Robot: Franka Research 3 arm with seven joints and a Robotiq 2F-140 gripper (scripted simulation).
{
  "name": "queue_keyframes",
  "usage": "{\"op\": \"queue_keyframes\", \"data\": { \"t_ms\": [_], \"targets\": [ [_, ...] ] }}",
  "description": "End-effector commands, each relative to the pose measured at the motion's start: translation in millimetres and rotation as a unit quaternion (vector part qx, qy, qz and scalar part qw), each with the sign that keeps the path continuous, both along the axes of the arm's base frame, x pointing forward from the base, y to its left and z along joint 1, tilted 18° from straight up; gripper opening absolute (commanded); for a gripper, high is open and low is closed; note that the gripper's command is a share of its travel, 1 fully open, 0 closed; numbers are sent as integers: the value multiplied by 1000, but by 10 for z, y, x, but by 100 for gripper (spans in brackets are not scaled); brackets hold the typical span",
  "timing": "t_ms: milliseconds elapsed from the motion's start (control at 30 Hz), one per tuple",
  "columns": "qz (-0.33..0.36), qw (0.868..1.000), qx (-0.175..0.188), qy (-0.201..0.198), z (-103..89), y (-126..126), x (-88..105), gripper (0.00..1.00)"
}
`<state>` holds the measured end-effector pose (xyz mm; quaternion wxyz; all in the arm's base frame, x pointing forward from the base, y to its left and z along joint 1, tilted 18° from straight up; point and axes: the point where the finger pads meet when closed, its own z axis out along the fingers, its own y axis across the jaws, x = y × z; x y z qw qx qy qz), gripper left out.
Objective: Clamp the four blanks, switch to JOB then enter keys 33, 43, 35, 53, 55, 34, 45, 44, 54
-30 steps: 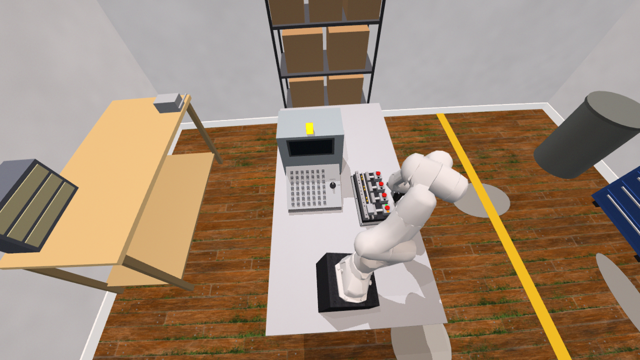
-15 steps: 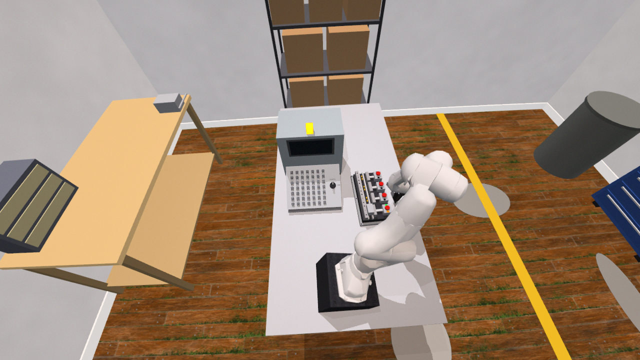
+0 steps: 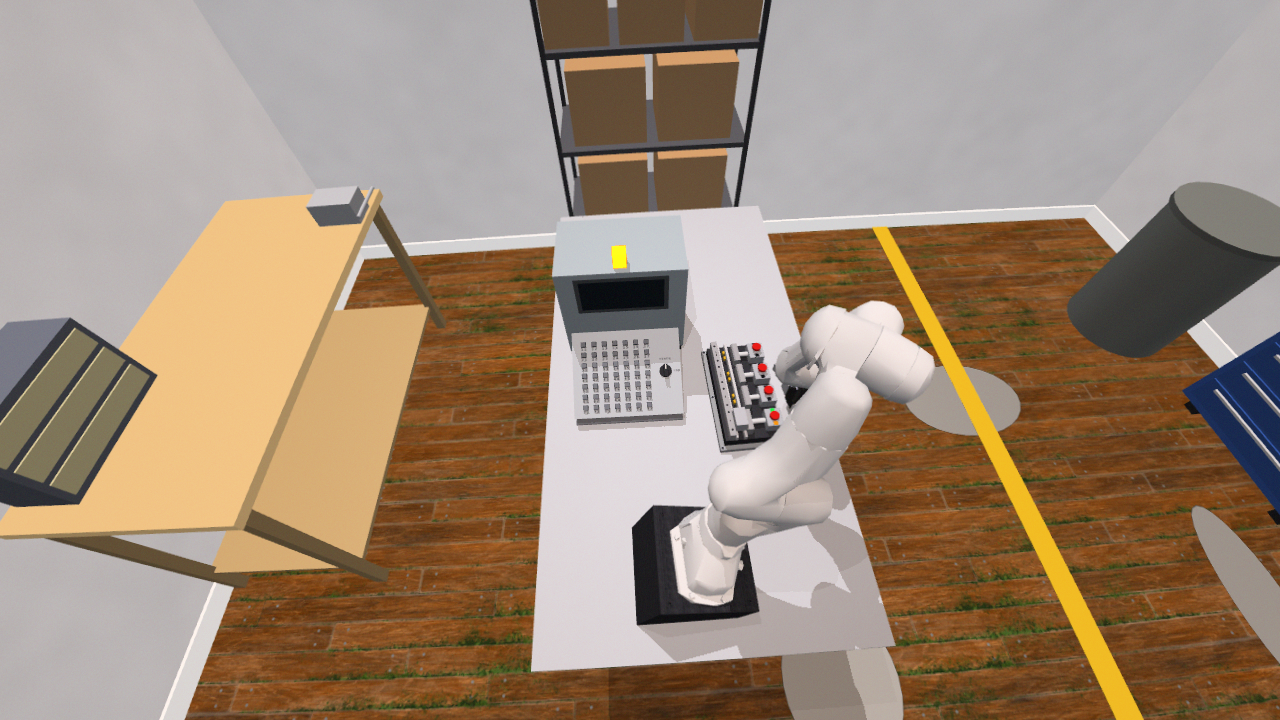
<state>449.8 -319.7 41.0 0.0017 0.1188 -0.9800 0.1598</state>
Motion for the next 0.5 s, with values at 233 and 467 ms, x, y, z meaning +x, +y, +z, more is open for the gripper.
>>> {"op": "queue_keyframes", "data": {
  "t_ms": [233, 467],
  "targets": [
    [2, 1000, 0, -3, -34, -19, 23, 40],
    [2, 1000, 0, -3, -59, -27, 24, 40]
  ]
}}
